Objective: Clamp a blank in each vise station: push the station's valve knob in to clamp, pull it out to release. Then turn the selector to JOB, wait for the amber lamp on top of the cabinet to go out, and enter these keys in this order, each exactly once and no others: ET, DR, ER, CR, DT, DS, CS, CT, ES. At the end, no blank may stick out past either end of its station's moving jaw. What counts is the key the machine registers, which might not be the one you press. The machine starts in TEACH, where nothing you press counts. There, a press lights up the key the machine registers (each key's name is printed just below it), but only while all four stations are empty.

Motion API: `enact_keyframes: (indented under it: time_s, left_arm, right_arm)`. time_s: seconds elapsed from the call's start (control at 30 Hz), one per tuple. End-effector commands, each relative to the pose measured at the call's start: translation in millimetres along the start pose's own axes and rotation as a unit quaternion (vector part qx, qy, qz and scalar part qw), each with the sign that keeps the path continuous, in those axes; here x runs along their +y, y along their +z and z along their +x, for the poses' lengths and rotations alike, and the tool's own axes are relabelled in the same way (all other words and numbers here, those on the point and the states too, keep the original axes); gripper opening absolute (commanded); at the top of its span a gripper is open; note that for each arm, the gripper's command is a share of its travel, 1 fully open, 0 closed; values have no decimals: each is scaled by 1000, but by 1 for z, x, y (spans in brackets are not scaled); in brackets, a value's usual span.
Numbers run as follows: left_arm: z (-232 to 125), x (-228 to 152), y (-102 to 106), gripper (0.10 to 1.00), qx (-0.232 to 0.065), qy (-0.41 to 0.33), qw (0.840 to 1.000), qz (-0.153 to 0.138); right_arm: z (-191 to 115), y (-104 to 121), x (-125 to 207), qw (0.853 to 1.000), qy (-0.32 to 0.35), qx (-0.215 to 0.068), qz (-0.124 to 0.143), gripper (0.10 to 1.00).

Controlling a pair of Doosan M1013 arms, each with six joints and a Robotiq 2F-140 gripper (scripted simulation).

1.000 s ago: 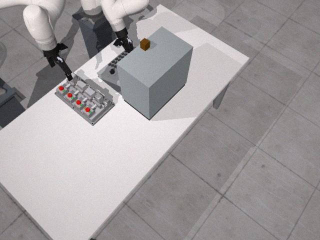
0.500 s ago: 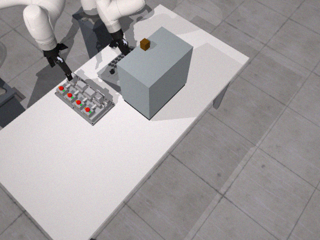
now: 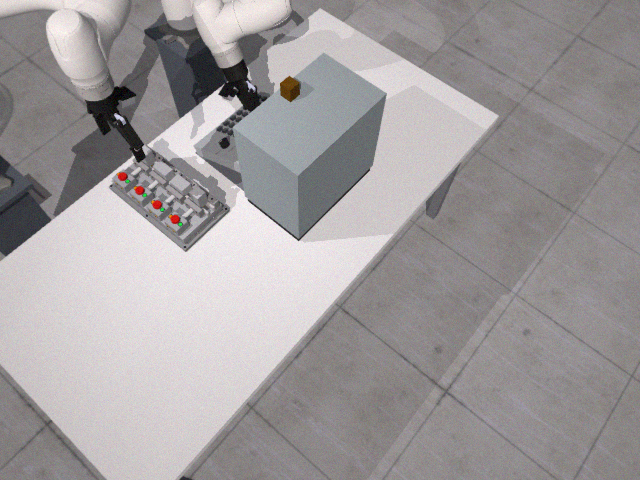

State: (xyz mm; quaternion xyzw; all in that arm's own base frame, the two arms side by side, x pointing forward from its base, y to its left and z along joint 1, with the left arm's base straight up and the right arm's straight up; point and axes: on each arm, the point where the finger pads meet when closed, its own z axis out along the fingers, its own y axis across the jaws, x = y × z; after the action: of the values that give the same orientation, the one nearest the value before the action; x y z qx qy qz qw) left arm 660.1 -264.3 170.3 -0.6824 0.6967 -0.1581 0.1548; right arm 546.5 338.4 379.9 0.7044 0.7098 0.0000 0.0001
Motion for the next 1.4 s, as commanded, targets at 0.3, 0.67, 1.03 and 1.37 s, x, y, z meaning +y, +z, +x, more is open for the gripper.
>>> enact_keyframes:
  time_s: [0.3, 0.67, 1.03, 1.37]
  left_arm:
    - [0, -1, 1, 99, 0, 0, 1000, 1]
    - [0, -1, 3, 99, 0, 0, 1000, 1]
    - [-2, 3, -8, 99, 0, 0, 1000, 1]
    - [-34, 67, -8, 99, 0, 0, 1000, 1]
  right_arm:
    - [0, -1, 0, 1000, 0, 1, -1, 1000]
    - [0, -1, 0, 1000, 0, 1, -1, 1000]
    - [0, -1, 0, 1000, 0, 1, -1, 1000]
    - [0, -1, 0, 1000, 0, 1, -1, 1000]
